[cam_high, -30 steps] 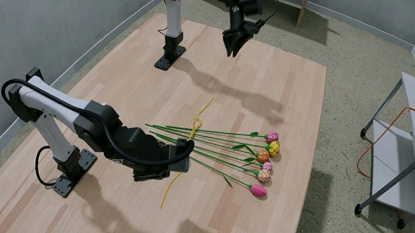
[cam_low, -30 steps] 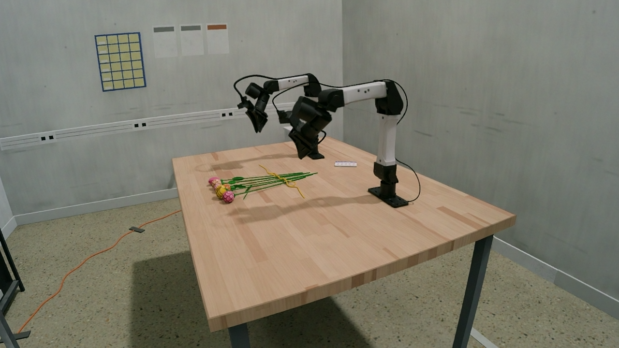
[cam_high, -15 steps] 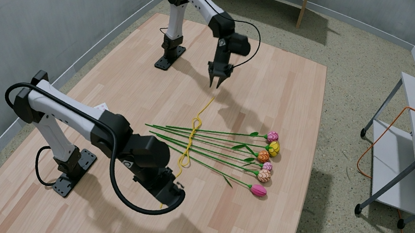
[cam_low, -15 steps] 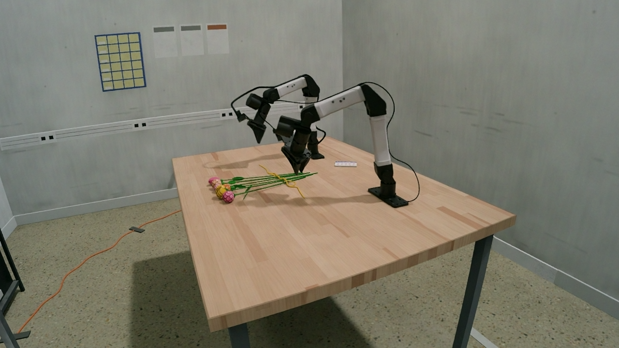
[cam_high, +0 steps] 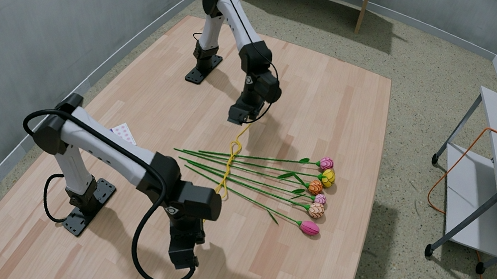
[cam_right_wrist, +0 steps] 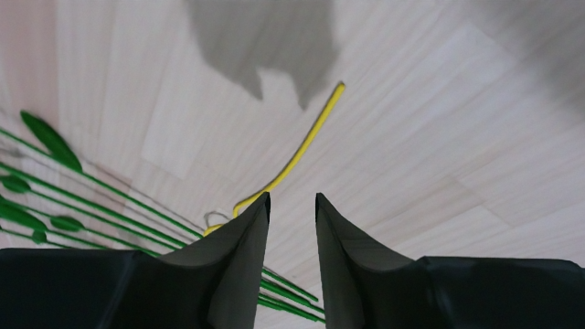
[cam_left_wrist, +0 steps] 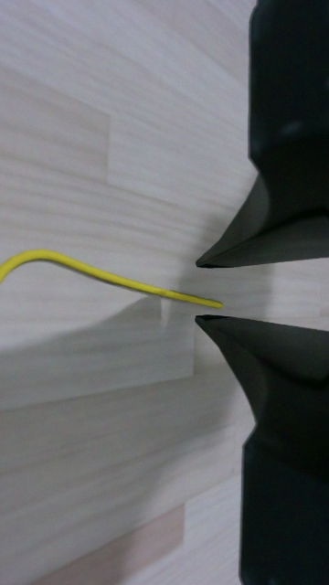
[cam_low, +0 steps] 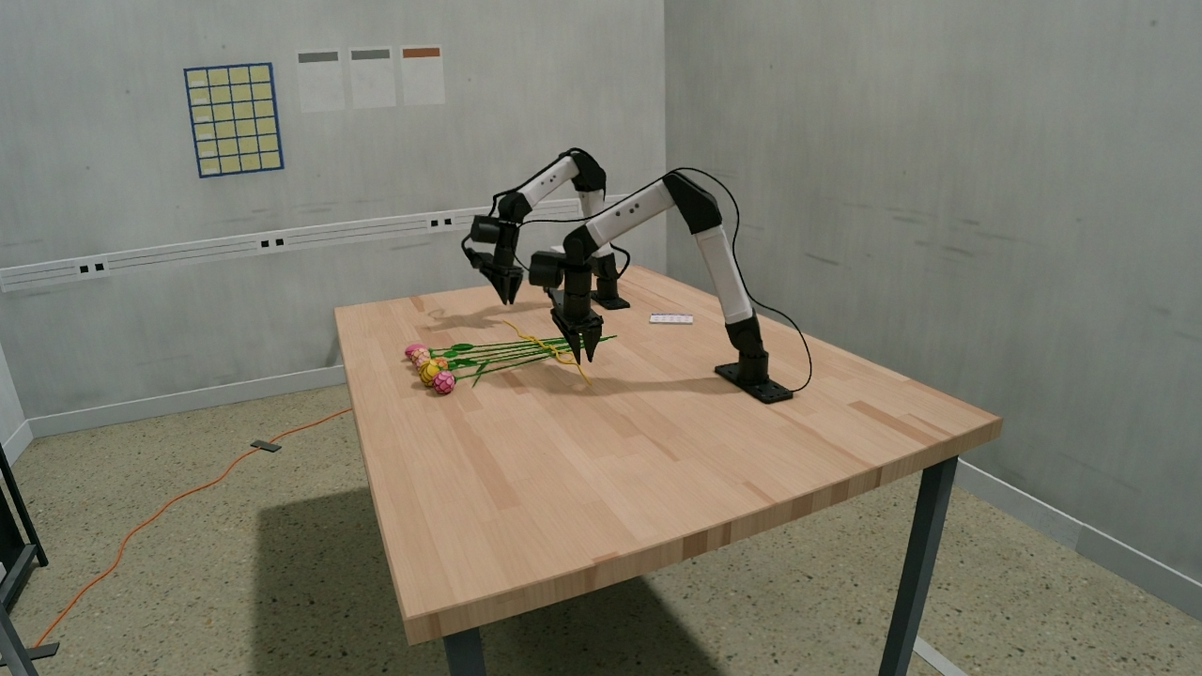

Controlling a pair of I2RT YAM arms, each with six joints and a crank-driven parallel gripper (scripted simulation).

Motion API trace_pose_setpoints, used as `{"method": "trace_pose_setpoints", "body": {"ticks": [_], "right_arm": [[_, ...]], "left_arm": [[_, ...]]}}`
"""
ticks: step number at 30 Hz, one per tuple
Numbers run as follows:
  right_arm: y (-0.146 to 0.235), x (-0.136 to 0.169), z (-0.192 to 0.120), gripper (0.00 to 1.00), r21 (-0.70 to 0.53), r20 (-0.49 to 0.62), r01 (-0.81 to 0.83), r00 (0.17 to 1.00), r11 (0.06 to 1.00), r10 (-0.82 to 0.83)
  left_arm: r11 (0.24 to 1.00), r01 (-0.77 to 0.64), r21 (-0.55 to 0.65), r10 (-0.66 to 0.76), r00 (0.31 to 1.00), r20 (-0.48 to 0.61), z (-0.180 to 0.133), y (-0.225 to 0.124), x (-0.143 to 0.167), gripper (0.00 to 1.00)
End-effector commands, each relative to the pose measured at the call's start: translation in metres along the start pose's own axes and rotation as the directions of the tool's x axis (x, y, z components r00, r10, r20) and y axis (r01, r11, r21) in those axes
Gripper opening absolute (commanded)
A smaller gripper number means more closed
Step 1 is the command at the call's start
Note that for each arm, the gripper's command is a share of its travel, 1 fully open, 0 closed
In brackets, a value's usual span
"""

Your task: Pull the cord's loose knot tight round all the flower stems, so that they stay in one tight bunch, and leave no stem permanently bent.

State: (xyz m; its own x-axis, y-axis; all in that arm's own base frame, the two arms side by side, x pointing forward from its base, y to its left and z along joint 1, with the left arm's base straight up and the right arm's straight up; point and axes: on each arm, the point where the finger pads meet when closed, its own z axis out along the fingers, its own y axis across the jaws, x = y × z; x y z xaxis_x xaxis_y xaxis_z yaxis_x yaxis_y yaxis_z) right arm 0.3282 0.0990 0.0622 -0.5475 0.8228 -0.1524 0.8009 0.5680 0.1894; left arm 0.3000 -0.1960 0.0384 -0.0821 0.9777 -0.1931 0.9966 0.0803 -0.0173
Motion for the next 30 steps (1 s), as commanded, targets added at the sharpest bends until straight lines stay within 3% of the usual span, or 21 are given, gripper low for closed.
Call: {"method": "trace_pose_setpoints", "body": {"ticks": [1,8,18,30], "right_arm": [[0.004,0.014,0.010,0.27,0.112,-0.048,-0.254,0.964,0.961,0.261],[0.004,0.024,0.031,0.27,0.224,-0.064,-0.408,0.900,0.885,0.431],[0.000,0.024,0.049,0.27,0.239,-0.057,-0.407,0.900,0.882,0.431],[-0.005,0.031,0.065,0.27,0.249,-0.056,-0.408,0.899,0.878,0.434]], "left_arm": [[0.992,-0.123,-0.009,0.121,0.985,-0.125,0.002,0.003,0.001,0.27],[0.977,-0.210,0.021,0.210,0.956,-0.204,0.014,0.001,-0.003,0.27],[0.978,-0.209,0.006,0.207,0.962,-0.181,0.013,0.002,-0.011,0.27],[0.979,-0.205,0.020,0.205,0.960,-0.190,0.035,0.004,-0.003,0.27]]}}
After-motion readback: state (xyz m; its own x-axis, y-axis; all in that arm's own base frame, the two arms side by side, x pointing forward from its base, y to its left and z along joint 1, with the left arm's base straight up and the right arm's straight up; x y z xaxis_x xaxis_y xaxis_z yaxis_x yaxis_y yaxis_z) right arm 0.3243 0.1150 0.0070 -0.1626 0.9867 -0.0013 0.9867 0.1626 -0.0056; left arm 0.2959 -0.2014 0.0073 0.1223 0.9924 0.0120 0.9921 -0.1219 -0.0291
